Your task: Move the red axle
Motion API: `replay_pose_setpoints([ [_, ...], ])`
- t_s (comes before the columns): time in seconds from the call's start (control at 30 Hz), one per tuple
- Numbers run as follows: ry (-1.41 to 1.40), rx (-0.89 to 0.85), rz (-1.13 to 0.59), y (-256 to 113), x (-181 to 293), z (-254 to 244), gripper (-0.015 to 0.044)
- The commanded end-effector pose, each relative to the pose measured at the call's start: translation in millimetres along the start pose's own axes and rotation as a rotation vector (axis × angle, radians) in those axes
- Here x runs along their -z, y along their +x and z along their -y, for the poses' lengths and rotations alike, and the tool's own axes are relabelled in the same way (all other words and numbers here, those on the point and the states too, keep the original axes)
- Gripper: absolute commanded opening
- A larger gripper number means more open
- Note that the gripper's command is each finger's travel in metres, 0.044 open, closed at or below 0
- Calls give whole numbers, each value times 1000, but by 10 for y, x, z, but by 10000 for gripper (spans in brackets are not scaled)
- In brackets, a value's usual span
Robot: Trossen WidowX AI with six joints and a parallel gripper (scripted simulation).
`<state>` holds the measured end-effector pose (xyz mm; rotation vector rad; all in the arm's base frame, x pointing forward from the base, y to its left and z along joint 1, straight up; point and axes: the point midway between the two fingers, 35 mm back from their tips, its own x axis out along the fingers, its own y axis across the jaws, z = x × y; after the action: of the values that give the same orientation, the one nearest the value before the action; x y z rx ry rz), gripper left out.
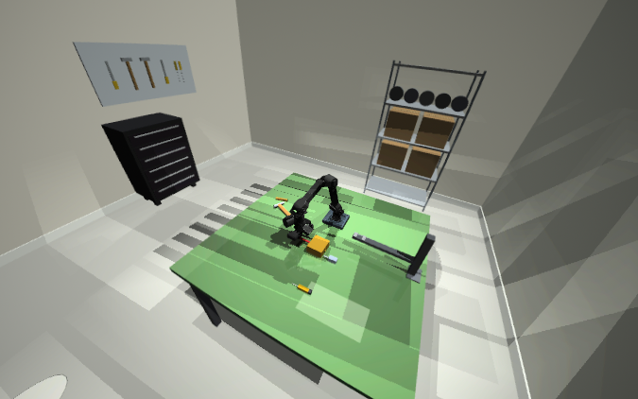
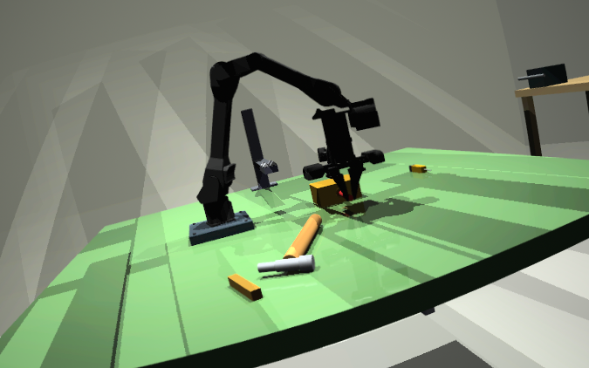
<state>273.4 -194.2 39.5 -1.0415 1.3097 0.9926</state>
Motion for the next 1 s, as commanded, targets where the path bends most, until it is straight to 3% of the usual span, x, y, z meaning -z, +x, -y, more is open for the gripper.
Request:
replay_pose_setpoints([
  [0.0,-6,2,-5,-9,69,7,0],
  [0.9,-8,2,-7,117,256,-5,0],
  [0.97,-3,2,-3,102,254,-7,53],
])
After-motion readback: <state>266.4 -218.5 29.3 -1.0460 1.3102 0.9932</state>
